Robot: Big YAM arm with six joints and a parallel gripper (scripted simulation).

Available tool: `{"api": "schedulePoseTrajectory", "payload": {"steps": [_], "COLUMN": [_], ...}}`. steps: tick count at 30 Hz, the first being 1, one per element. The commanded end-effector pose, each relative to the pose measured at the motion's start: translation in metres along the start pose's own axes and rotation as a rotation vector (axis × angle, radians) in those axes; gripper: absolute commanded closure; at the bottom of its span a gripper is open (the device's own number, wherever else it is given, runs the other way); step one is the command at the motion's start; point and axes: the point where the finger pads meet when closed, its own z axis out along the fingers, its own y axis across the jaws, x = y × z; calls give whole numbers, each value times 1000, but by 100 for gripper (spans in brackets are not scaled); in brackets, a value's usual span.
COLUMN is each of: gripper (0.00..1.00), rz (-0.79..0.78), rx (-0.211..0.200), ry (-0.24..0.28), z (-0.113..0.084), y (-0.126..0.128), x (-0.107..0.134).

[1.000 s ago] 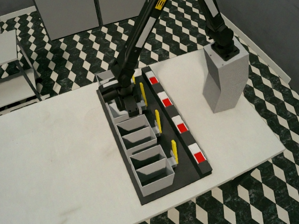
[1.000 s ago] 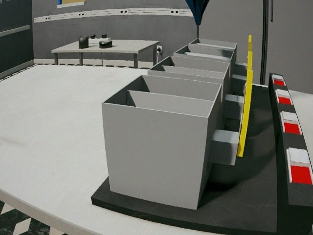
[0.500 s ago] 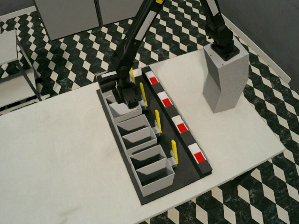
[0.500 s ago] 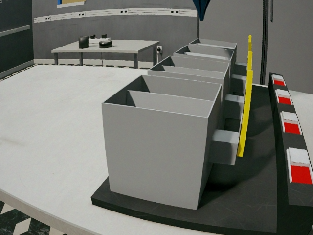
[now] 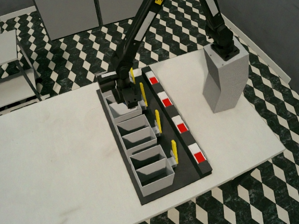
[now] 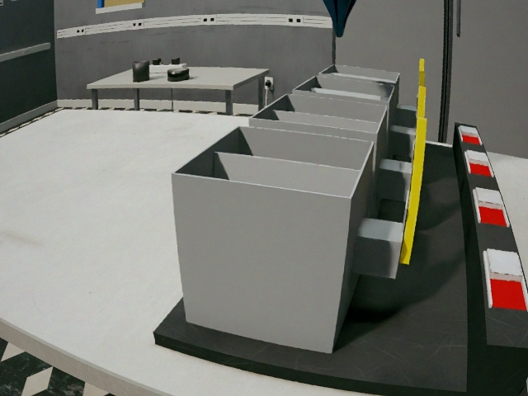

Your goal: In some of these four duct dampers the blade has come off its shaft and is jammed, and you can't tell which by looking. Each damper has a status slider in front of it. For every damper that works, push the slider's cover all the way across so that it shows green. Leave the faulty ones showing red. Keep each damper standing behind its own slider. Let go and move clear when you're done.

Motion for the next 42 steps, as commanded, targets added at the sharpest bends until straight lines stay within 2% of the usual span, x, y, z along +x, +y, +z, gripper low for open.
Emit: {"api": "schedulePoseTrajectory", "payload": {"steps": [1, 8, 9, 10, 11, 12, 14, 17, 29, 31, 35, 36, 37, 39, 42], "gripper": [100, 100, 100, 100, 100, 100, 100, 100, 100, 100, 100, 100, 100, 100, 100], "rz": [-9, -9, -9, -10, -10, -8, -8, -9, -1, -1, 2, 1, 1, 2, 0], "rx": [27, 26, 24, 0, 2, 33, 33, 31, 23, 23, 21, 21, 42, 44, 13], "ry": [-3, -3, -3, -3, -3, -4, -4, -5, -3, -3, -2, -2, -3, -2, -1], "z": [4, 4, 5, 10, 7, -7, -7, -6, -1, -1, -1, -1, -2, -2, 3], "y": [-17, -17, -15, -1, 4, 1, 1, 30, 218, 218, 240, 240, 228, 226, 240], "x": [-2, -2, -2, -2, -2, -2, -2, -4, -3, -3, -2, -2, -2, -1, -1]}}
